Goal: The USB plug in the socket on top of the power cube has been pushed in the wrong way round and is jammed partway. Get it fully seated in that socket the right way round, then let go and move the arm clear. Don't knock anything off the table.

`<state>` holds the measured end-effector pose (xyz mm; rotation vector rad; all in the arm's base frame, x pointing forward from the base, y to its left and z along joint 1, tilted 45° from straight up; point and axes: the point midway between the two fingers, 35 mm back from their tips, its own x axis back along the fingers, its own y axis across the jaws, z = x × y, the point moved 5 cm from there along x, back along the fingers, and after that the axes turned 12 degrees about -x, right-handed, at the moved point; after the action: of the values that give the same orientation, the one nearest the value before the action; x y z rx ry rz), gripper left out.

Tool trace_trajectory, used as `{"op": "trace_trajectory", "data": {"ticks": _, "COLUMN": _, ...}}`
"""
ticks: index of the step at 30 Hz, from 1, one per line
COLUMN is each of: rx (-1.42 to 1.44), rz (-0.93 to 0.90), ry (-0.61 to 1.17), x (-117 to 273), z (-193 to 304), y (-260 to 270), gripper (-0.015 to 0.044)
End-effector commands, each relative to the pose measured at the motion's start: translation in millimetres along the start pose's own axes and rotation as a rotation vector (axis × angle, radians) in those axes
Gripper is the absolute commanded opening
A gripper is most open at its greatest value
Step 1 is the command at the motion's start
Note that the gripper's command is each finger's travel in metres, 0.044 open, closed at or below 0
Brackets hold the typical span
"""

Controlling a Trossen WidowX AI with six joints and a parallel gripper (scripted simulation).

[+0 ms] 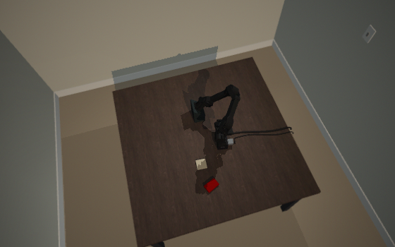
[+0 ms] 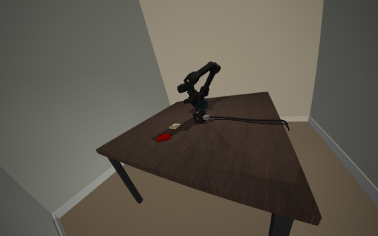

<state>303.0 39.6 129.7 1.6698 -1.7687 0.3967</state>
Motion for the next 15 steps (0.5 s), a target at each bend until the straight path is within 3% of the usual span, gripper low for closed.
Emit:
{"op": "trace_trajectory", "data": {"ticks": 1, "rx": -0.006, "rz": -0.003, "ry": -0.005, "x": -1.6, "z": 0.7, "y": 0.7, "gripper": 0.0000}}
{"op": "trace_trajectory", "data": {"ticks": 15, "rx": -0.006, "rz": -0.003, "ry": -0.006, "x": -3.3, "z": 0.8, "y": 0.6, "gripper": 0.0000}}
